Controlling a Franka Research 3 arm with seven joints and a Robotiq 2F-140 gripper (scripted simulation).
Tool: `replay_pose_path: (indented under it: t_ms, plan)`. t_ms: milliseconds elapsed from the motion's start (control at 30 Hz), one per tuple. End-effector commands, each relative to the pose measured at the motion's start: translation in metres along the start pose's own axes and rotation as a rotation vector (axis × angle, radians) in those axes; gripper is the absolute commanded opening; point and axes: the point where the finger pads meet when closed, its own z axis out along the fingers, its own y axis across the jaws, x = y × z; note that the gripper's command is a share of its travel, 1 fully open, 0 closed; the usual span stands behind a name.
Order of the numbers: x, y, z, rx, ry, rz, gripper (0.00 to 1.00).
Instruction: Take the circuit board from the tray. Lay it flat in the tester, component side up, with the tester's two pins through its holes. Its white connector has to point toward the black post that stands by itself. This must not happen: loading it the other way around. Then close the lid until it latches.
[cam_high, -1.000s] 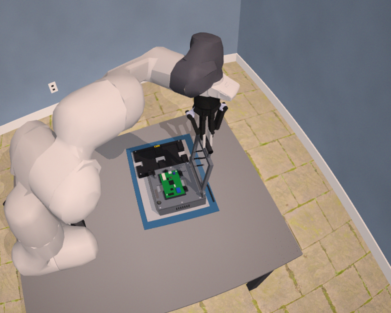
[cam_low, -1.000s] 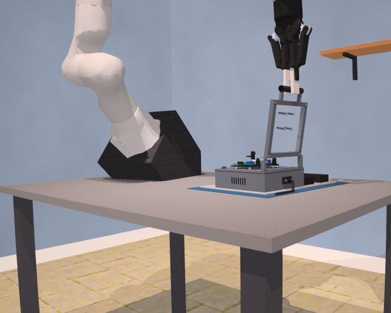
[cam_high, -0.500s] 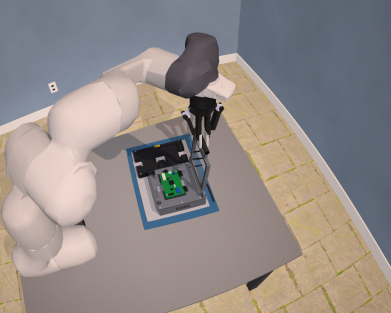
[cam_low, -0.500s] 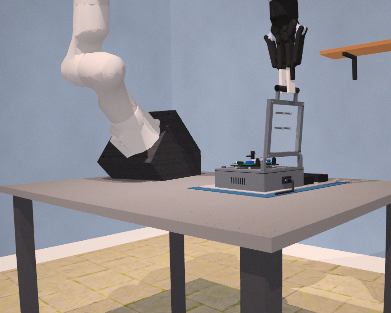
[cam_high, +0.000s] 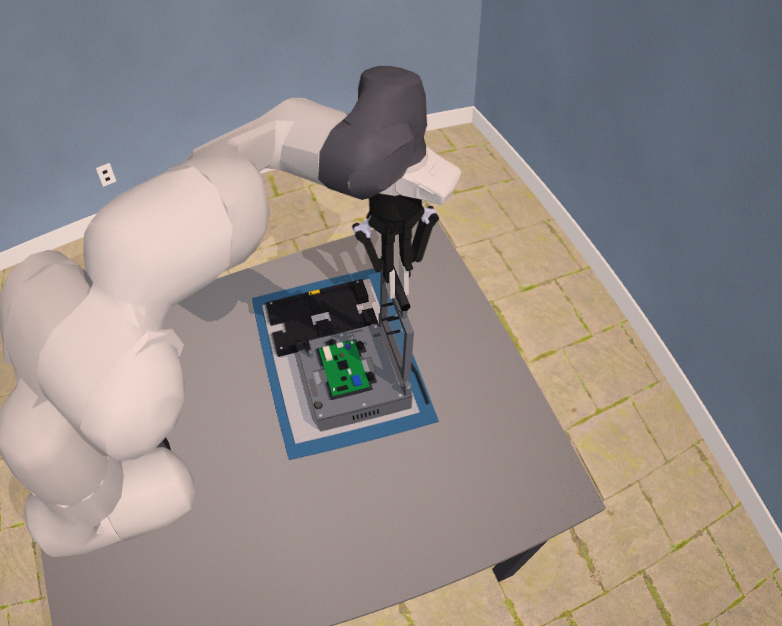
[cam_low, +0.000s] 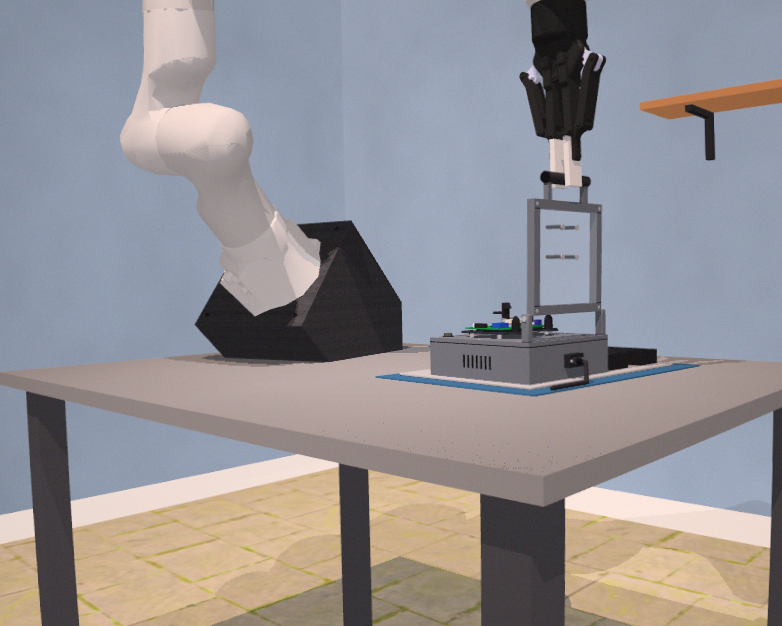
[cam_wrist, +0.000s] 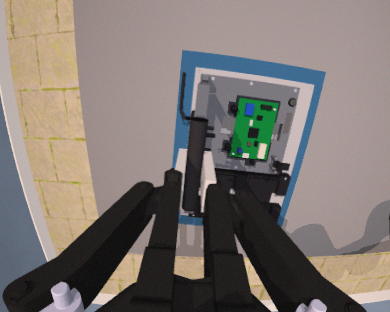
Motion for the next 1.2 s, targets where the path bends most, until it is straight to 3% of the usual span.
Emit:
replay_pose_path:
  t_ms: [0,1167]
  plan:
    - [0.0,0.013,0.003,-0.017,0.006,0.002,0.0]
    - [0.0,0.059,0.01,-0.017,0.006,0.002,0.0]
